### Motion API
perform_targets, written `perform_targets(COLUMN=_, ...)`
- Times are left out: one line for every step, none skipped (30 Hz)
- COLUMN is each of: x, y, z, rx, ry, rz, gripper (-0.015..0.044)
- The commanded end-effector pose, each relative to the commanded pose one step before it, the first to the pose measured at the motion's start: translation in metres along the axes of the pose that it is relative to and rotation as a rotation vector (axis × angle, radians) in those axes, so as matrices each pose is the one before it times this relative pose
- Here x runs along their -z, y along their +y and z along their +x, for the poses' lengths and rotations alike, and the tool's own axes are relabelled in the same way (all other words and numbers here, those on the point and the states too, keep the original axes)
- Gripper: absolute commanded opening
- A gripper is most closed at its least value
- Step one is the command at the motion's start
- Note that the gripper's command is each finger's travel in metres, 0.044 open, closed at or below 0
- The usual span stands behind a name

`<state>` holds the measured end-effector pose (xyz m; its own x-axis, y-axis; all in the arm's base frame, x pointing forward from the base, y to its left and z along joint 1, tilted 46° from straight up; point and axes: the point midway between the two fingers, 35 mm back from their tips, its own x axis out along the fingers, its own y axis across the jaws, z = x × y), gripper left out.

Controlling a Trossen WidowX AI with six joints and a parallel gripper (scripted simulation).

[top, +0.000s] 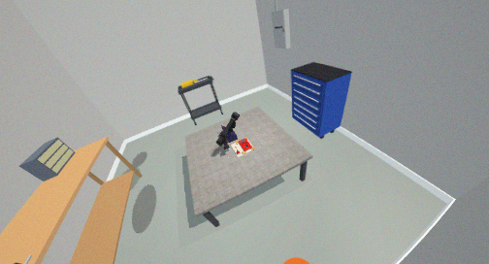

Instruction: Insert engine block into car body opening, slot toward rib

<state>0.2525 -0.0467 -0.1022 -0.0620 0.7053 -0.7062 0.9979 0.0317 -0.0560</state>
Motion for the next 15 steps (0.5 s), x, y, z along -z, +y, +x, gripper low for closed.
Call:
perform_targets(x=0.00023, y=0.00231, z=-0.01285, rx=-0.00223, ry=-0.00749, rz=-0.0096, gripper=0.0000)
perform_targets(x=0.00002, y=0.00028, z=-0.00304, rx=-0.00001, ry=-0.00025, rz=0.0001, gripper=0.0000)
perform_targets(x=0.00004, y=0.00025, z=-0.00305, rx=0.00000, ry=-0.00023, rz=0.0001, gripper=0.0000)
perform_targets(x=0.00006, y=0.00021, z=-0.00306, rx=0.00001, ry=-0.00020, rz=0.0001, gripper=0.0000)
perform_targets(x=0.00008, y=0.00018, z=-0.00308, rx=0.00002, ry=-0.00018, rz=0.0000, gripper=0.0000)
perform_targets(x=0.00010, y=0.00015, z=-0.00309, rx=0.00003, ry=-0.00016, rz=0.0000, gripper=0.0000)
perform_targets(x=0.00012, y=0.00012, z=-0.00310, rx=0.00003, ry=-0.00014, rz=0.0000, gripper=0.0000)
perform_targets(x=0.00014, y=0.00009, z=-0.00311, rx=0.00004, ry=-0.00011, rz=0.0000, gripper=0.0000)
perform_targets(x=0.00016, y=0.00006, z=-0.00312, rx=0.00005, ry=-0.00009, rz=0.0000, gripper=0.0000)
perform_targets(x=0.00018, y=0.00002, z=-0.00313, rx=0.00006, ry=-0.00007, rz=0.0000, gripper=0.0000)
perform_targets(x=0.00020, y=-0.00001, z=-0.00314, rx=0.00006, ry=-0.00005, rz=0.0000, gripper=0.0000)
perform_targets(x=0.00022, y=-0.00004, z=-0.00315, rx=0.00007, ry=-0.00002, rz=0.0000, gripper=0.0000)
perform_targets(x=0.00024, y=-0.00007, z=-0.00315, rx=0.00007, ry=0.00000, rz=0.0000, gripper=0.0000)
perform_targets(x=0.00026, y=-0.00010, z=-0.00316, rx=0.00008, ry=0.00002, rz=0.0000, gripper=0.0000)
perform_targets(x=0.00028, y=-0.00014, z=-0.00317, rx=0.00009, ry=0.00005, rz=0.0000, gripper=0.0000)
